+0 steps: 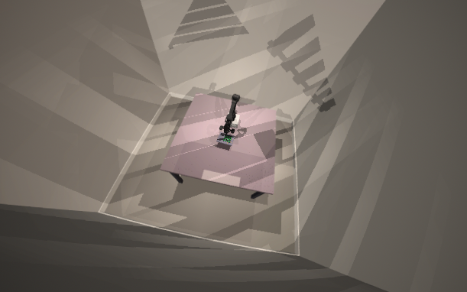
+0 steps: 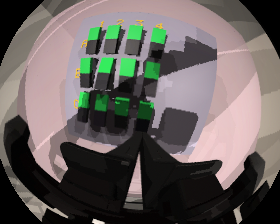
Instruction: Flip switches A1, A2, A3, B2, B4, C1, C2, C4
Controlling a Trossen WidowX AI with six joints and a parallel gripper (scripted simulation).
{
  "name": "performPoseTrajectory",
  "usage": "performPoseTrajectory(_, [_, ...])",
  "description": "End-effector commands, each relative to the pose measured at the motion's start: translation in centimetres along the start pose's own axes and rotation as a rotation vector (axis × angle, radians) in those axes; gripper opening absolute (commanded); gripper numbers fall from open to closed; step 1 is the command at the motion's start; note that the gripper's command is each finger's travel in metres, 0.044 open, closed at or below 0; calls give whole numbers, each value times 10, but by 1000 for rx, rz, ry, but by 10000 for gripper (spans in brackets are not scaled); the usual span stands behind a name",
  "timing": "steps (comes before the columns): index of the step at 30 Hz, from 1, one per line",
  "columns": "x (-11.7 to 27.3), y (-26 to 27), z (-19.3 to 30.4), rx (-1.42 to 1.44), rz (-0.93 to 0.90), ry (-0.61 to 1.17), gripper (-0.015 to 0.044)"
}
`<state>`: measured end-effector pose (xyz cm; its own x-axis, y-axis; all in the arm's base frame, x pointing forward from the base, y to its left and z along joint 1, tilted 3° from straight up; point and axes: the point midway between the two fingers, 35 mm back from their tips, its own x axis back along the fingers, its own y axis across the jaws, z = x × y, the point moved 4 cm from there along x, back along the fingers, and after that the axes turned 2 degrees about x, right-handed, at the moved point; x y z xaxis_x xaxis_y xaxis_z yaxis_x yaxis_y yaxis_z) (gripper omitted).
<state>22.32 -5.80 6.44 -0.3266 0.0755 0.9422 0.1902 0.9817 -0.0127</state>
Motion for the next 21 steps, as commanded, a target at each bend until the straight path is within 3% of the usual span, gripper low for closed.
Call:
performPoseTrajectory(1, [47, 0, -7, 5, -2, -12, 0])
performPoseTrajectory(10, [58, 1, -8, 6, -3, -8, 0])
performPoseTrajectory(16, [66, 33, -55, 5, -5, -11, 0])
performPoseTrajectory(21, [66, 34, -56, 5, -5, -11, 0])
